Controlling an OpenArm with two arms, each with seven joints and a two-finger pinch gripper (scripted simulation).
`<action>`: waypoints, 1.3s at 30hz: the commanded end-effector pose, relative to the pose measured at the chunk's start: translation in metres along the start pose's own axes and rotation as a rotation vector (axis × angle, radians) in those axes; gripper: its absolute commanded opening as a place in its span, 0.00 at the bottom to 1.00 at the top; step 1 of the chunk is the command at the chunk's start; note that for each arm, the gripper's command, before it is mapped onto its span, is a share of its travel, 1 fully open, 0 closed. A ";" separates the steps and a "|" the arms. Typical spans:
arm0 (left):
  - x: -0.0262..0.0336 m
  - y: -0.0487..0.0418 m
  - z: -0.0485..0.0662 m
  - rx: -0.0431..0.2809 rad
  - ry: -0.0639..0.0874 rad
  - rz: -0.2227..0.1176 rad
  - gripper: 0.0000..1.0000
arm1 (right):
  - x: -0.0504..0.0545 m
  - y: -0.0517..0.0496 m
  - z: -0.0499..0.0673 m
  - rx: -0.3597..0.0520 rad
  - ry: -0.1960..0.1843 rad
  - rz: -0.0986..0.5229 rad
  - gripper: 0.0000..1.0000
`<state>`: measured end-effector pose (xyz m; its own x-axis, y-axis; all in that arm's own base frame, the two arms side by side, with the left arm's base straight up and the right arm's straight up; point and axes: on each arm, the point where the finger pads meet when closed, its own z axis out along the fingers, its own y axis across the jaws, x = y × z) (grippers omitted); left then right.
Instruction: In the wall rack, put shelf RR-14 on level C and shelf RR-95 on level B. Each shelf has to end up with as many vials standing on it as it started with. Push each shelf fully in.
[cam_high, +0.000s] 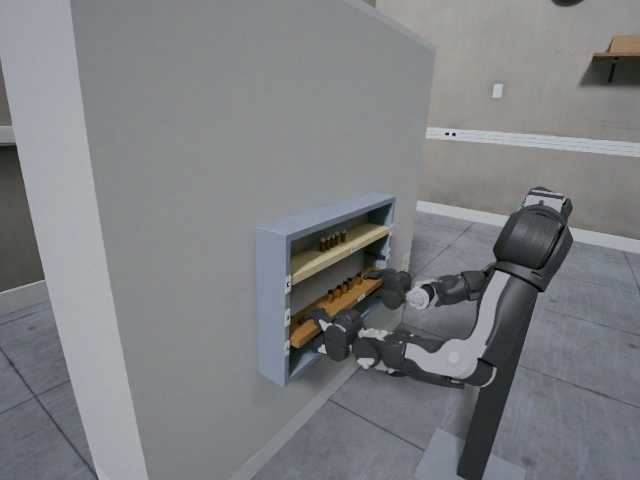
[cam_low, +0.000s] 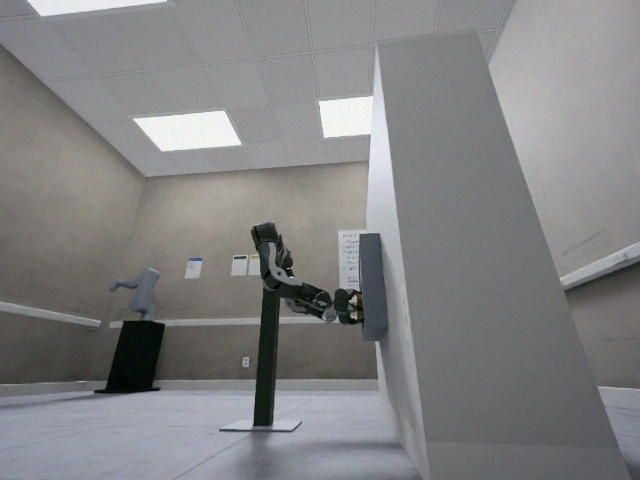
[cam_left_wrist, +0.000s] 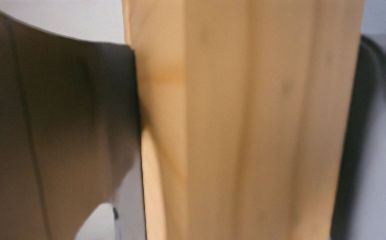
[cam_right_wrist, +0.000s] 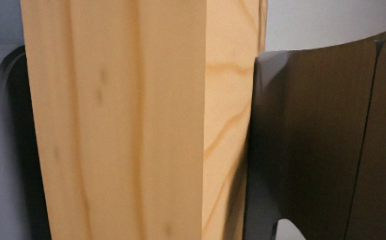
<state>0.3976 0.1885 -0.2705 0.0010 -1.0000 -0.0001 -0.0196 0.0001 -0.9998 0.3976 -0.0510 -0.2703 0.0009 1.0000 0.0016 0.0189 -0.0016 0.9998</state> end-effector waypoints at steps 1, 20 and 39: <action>0.0002 -0.0048 -0.001 0.020 0.001 0.000 0.00 | 0.001 0.005 -0.001 -0.019 0.001 -0.002 0.00; 0.0002 -0.0062 -0.023 0.020 0.001 0.000 0.00 | 0.001 0.007 -0.023 -0.019 0.001 -0.002 0.00; 0.0002 -0.0062 -0.044 0.020 0.001 0.000 0.00 | 0.001 0.007 -0.044 -0.019 0.001 -0.002 0.00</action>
<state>0.3523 0.1885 -0.2710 0.0025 -1.0000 0.0010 -0.0304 -0.0011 -0.9995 0.3525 -0.0510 -0.2707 0.0012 1.0000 0.0006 0.0282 -0.0006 0.9996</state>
